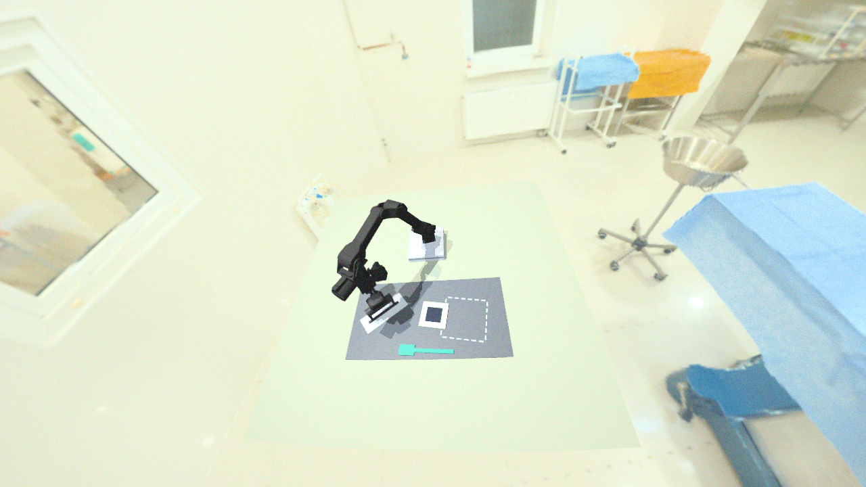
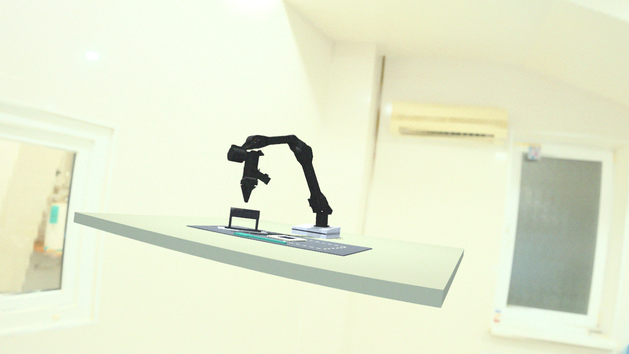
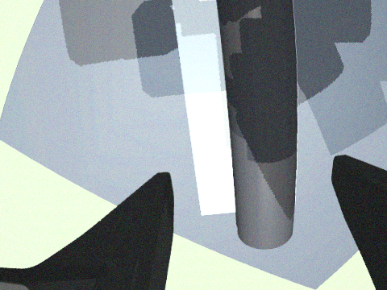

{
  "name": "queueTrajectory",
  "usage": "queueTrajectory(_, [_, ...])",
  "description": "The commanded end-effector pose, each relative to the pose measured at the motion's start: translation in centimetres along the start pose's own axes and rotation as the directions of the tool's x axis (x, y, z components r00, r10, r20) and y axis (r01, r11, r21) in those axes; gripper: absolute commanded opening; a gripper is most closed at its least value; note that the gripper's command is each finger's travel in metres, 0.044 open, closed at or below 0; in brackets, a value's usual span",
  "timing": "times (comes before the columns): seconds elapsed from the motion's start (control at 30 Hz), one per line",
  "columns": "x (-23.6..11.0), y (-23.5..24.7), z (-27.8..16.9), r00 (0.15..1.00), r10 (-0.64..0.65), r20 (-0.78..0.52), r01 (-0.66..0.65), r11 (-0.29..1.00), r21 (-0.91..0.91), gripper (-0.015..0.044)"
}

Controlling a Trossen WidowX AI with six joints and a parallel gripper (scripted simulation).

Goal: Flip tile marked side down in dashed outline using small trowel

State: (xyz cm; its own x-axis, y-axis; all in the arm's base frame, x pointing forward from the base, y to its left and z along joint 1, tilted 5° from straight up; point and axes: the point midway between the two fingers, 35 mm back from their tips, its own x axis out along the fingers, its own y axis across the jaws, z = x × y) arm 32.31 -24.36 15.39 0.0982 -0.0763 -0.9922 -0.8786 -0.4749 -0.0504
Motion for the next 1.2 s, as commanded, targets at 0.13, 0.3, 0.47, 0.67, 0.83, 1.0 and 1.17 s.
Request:
queueTrajectory(0.13, [0.9,0.0,-0.1,1.000,0.004,0.008,-0.003,1.000,-0.017,0.0270])
queueTrajectory(0.3, [1.7,0.0,-0.1,1.000,0.004,0.008,-0.003,1.000,-0.017,0.0270])
queueTrajectory(0.47, [2.5,0.0,-0.1,1.000,0.004,0.007,-0.003,1.000,-0.017,0.0270])
queueTrajectory(0.67, [3.5,0.0,-0.1,1.000,0.004,0.008,-0.003,1.000,-0.017,0.0270])
queueTrajectory(0.83, [4.3,0.1,0.0,1.000,0.004,0.008,-0.003,1.000,-0.017,0.0270])
queueTrajectory(1.0, [4.7,0.1,0.0,1.000,0.004,0.008,-0.003,1.000,-0.017,0.0263])
queueTrajectory(1.17, [4.7,0.1,0.0,1.000,0.004,0.008,-0.003,1.000,-0.017,0.0230])
